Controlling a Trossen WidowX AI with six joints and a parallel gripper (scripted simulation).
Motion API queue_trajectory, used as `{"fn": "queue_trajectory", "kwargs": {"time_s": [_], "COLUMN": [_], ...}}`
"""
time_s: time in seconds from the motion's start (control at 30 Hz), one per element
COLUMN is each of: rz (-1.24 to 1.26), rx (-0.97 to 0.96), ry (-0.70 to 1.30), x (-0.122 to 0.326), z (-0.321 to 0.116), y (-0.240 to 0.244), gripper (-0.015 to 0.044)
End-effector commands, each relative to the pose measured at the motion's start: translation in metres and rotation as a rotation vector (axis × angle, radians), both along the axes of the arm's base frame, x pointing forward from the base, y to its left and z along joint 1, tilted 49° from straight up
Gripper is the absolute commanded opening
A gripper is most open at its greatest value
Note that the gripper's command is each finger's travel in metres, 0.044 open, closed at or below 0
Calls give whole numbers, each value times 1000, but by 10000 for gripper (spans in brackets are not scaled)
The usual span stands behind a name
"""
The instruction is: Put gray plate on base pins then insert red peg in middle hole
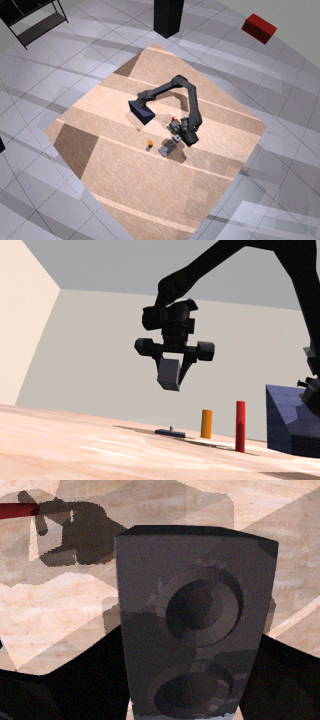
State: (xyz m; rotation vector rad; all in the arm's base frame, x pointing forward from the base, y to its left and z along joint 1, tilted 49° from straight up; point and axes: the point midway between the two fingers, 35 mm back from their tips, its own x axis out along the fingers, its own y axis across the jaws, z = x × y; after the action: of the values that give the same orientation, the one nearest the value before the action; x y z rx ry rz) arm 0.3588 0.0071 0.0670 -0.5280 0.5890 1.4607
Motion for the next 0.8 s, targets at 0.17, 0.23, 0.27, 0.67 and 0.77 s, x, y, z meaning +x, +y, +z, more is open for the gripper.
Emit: {"fn": "queue_trajectory", "kwargs": {"time_s": [0.17, 0.23, 0.27, 0.67, 0.77], "rz": [6, 8, 9, 19, 21], "rx": [-3, -3, -3, -3, -3], "ry": [-3, -5, -5, -17, -20], "x": [-2, -2, -2, -7, -8], "z": [-29, -36, -39, -77, -86], "y": [-7, -8, -9, -16, -17], "gripper": [0, 0, 0, 0, 0]}}
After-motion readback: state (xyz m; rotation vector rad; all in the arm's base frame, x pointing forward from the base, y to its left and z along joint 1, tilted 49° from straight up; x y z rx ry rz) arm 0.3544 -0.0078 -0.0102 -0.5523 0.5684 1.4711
